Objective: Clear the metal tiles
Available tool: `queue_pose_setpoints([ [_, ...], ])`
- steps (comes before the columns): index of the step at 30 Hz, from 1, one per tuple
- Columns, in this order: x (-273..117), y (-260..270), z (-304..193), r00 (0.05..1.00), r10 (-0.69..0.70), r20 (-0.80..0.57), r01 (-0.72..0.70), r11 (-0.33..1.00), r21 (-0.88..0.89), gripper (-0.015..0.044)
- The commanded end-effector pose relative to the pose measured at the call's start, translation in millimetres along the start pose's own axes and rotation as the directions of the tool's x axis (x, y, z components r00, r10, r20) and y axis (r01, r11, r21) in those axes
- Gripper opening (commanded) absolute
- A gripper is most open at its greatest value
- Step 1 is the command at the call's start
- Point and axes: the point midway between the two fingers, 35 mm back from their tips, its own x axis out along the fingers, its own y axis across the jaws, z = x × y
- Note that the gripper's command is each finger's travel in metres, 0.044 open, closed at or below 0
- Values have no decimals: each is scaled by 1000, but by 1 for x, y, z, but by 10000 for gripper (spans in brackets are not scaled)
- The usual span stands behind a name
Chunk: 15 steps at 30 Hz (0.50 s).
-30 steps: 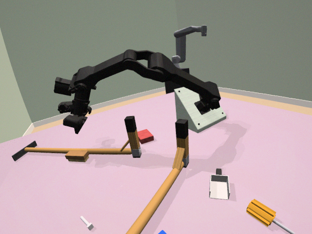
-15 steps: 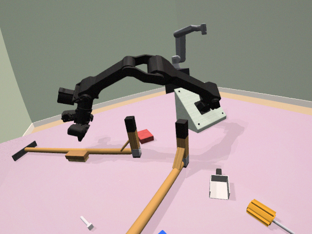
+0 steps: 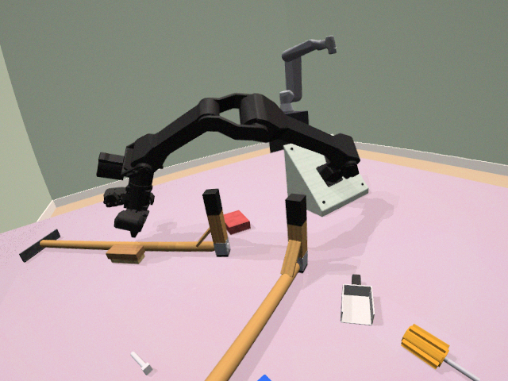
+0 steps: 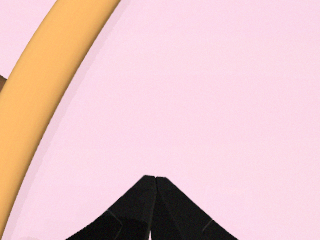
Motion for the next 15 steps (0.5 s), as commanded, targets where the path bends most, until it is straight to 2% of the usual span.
queue_pose_setpoints([
  [1, 3, 4, 0, 1000, 4, -4, -4, 1000, 1, 0],
  [15, 5, 17, 6, 1000, 4, -4, -4, 1000, 1, 0],
])
